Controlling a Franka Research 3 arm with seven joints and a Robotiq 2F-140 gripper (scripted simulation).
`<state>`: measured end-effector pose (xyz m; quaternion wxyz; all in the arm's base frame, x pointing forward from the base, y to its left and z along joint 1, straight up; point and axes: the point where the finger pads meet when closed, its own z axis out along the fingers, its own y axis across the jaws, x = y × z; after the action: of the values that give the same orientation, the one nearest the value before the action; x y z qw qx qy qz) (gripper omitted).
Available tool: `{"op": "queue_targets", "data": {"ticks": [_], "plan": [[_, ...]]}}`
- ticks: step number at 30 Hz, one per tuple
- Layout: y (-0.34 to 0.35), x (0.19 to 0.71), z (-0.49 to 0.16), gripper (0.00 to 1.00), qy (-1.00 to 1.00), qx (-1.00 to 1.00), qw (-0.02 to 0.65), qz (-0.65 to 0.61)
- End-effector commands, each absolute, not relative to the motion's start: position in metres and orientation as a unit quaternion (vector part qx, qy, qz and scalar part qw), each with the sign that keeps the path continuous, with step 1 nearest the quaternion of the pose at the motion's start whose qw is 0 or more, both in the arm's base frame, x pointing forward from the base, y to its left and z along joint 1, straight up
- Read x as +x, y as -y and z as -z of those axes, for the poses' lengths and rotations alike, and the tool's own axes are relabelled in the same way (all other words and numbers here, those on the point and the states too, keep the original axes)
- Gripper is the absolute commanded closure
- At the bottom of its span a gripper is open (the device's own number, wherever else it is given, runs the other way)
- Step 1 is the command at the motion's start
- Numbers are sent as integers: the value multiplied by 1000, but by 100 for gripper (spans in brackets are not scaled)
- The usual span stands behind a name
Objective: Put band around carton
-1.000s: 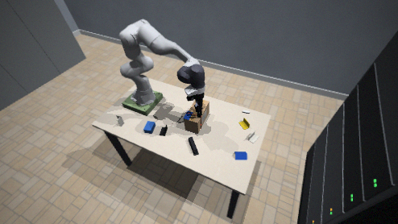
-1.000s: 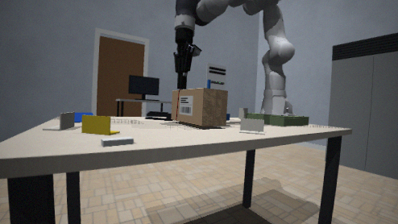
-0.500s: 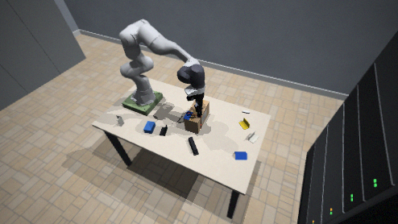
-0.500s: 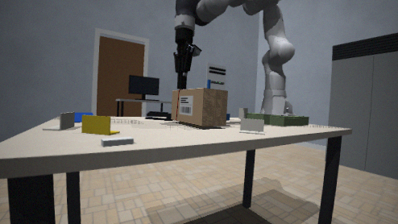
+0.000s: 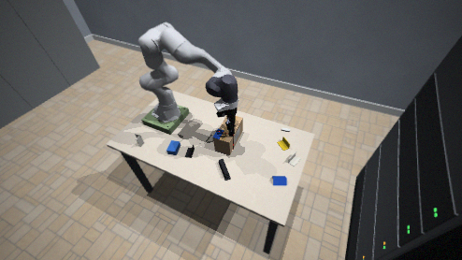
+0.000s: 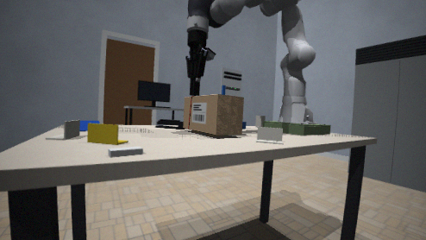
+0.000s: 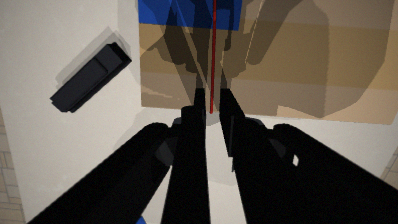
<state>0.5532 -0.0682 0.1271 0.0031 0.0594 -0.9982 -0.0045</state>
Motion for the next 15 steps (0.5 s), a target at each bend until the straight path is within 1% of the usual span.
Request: {"op": "queue_targets", "data": {"ticks": [1,15], "plan": [[69,554,-127,82,998,59,2,3],[68,554,-125,82,998,59,2,3]]}}
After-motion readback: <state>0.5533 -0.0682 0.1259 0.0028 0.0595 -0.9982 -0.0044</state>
